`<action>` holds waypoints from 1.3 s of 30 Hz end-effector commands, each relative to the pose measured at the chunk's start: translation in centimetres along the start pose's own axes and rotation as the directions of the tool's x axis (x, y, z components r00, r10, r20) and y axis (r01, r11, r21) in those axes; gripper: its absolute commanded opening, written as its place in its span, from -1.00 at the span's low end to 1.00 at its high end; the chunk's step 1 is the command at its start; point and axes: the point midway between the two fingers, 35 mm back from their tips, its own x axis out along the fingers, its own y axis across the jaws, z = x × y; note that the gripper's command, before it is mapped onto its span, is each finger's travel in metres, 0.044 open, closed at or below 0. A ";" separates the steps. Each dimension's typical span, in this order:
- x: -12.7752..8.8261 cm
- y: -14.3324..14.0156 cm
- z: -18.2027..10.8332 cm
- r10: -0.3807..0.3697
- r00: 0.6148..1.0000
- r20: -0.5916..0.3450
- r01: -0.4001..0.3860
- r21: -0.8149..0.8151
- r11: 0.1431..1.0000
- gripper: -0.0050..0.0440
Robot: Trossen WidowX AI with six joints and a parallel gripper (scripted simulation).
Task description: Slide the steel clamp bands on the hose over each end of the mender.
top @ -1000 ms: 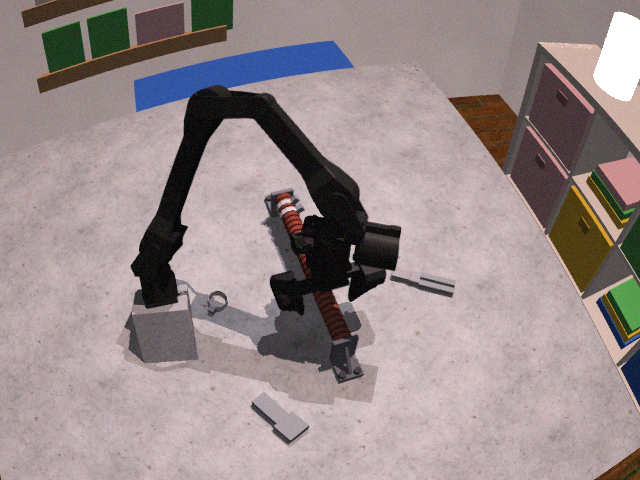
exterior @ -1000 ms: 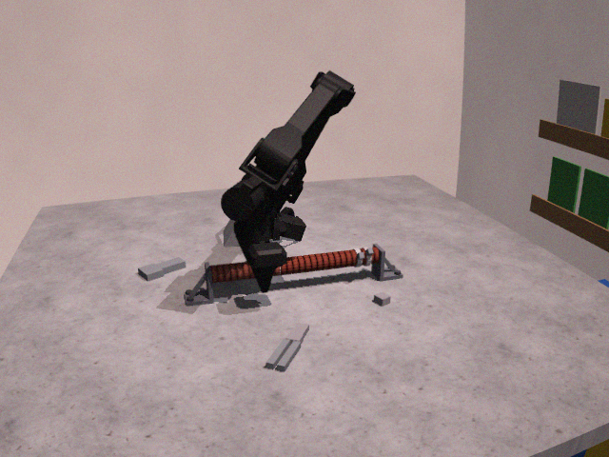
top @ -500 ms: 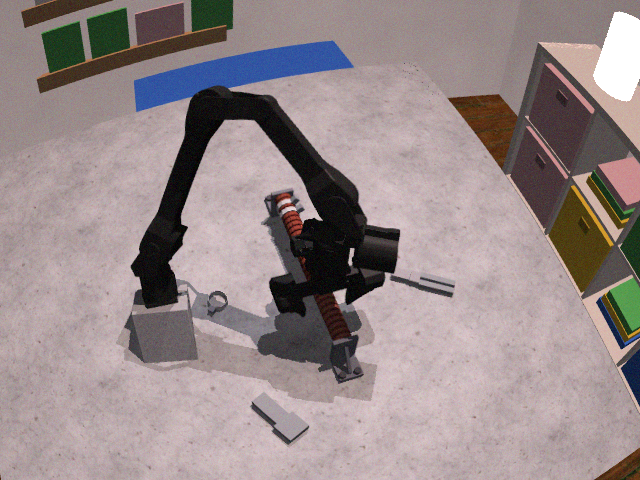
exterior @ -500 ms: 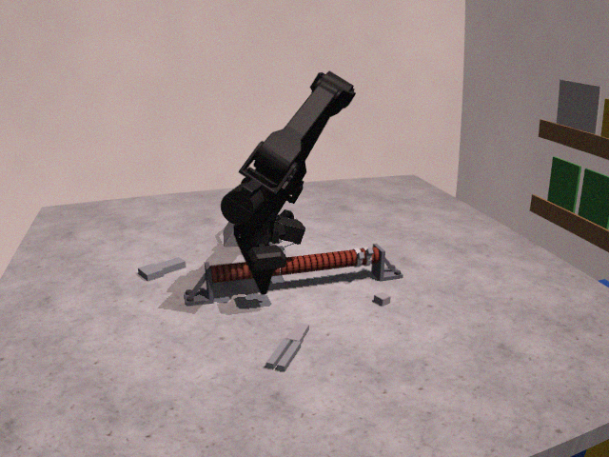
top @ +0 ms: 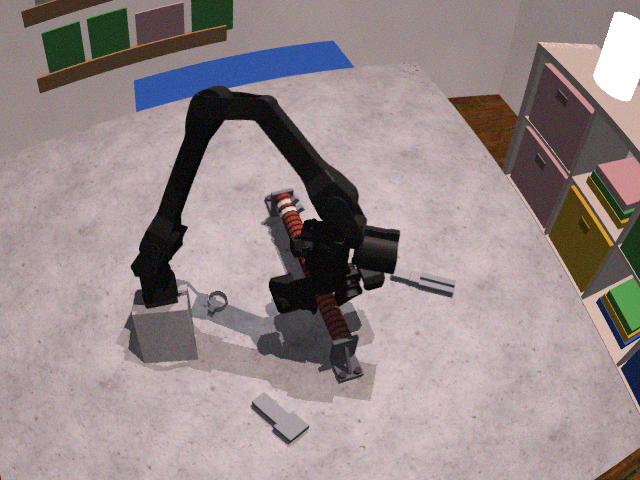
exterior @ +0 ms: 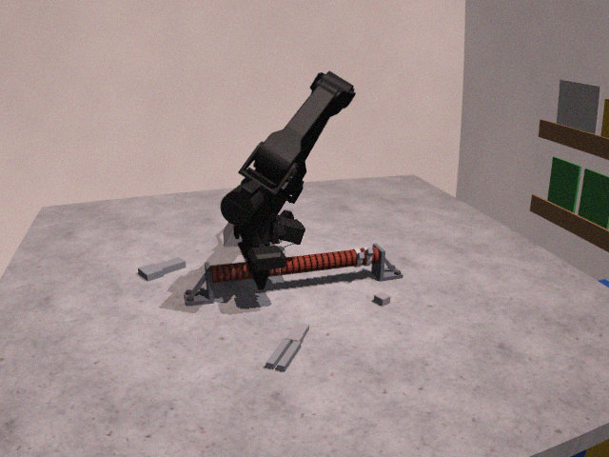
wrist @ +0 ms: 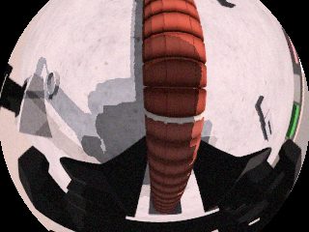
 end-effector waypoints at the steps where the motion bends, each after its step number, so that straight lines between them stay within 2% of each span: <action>1: 0.2 0.0 0.1 0.001 1.000 0.006 -0.001 0.003 1.000 -0.17; 9: 0.2 0.0 0.1 0.001 1.000 0.006 -0.001 0.003 1.000 -0.18; 30: 0.2 0.0 0.1 0.001 1.000 0.006 -0.001 0.003 1.000 -0.70; 31: 0.2 0.0 0.1 0.001 1.000 0.006 -0.001 0.003 1.000 -0.80; 36: 0.2 0.0 0.1 0.001 1.000 0.006 -0.001 0.003 1.000 -0.80; 39: 0.2 0.0 0.1 0.001 1.000 0.006 -0.001 0.003 1.000 -0.50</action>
